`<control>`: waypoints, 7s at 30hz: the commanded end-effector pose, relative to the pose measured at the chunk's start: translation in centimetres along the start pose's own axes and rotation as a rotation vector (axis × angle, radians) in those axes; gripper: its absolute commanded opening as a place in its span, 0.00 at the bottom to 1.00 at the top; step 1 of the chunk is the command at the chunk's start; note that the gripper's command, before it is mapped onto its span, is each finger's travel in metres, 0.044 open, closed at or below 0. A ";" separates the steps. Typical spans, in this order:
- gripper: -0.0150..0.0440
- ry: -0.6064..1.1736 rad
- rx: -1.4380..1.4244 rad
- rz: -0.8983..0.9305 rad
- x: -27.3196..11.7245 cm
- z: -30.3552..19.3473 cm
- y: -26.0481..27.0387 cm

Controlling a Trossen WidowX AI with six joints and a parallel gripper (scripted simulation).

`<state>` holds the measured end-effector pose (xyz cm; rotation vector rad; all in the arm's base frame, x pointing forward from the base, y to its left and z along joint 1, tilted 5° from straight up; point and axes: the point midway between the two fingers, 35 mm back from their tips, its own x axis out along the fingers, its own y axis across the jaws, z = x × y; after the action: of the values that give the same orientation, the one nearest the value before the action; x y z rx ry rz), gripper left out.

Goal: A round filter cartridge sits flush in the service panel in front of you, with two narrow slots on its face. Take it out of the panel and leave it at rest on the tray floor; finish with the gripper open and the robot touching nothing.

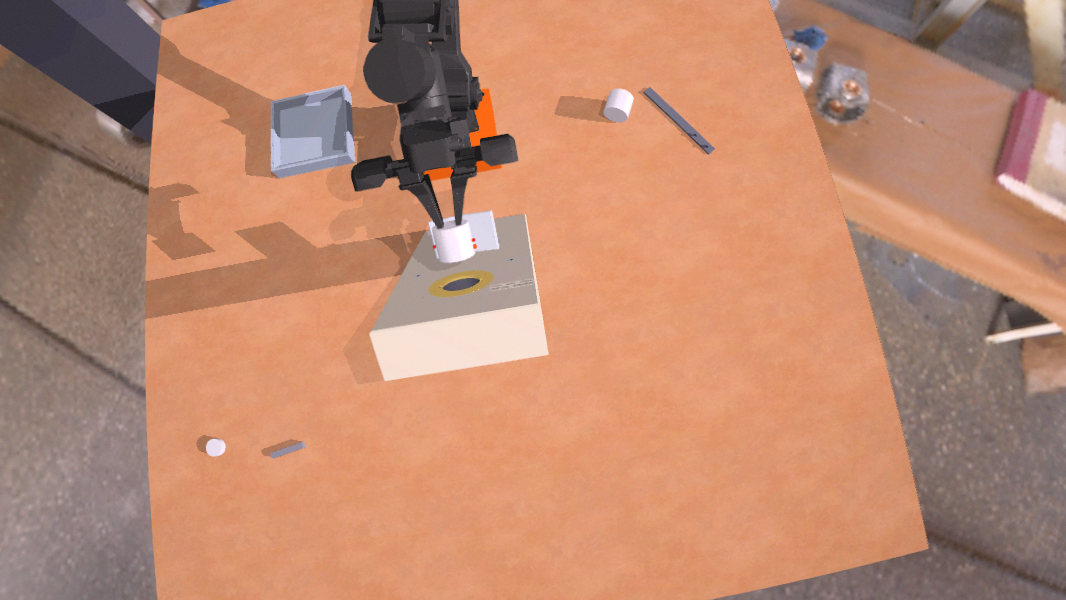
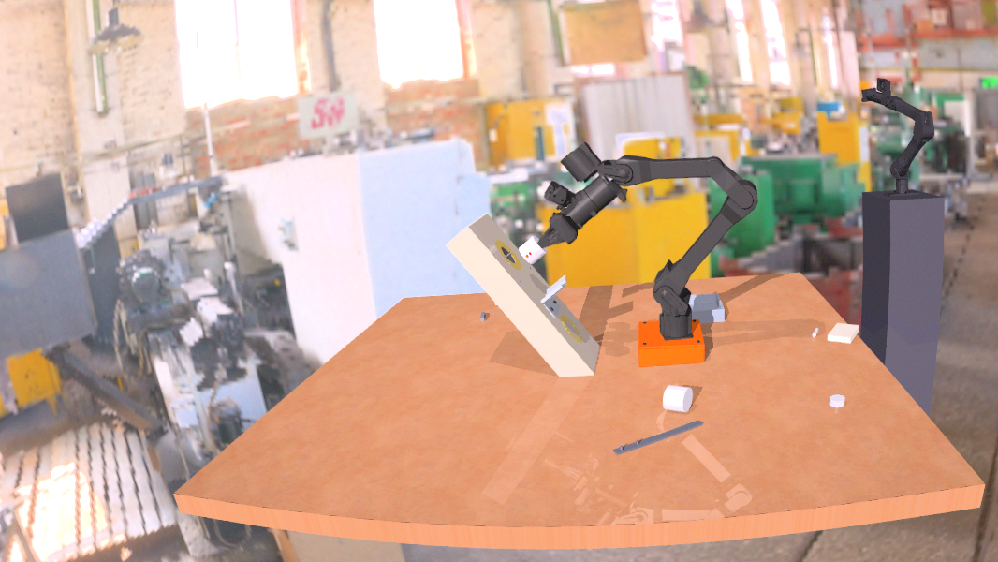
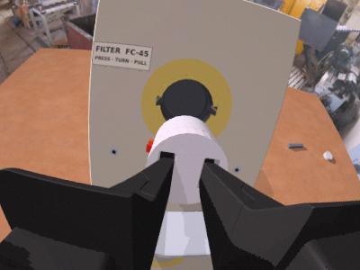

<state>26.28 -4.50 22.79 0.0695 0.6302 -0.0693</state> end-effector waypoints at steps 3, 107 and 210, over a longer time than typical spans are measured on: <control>0.25 -0.010 0.003 0.003 0.1 -1.8 0.1; 0.68 0.420 0.025 0.015 3.6 -5.9 0.4; 0.25 0.409 0.712 -0.633 -10.4 -6.1 -21.4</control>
<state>13.99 -23.75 23.10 0.5380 1.0145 -0.8194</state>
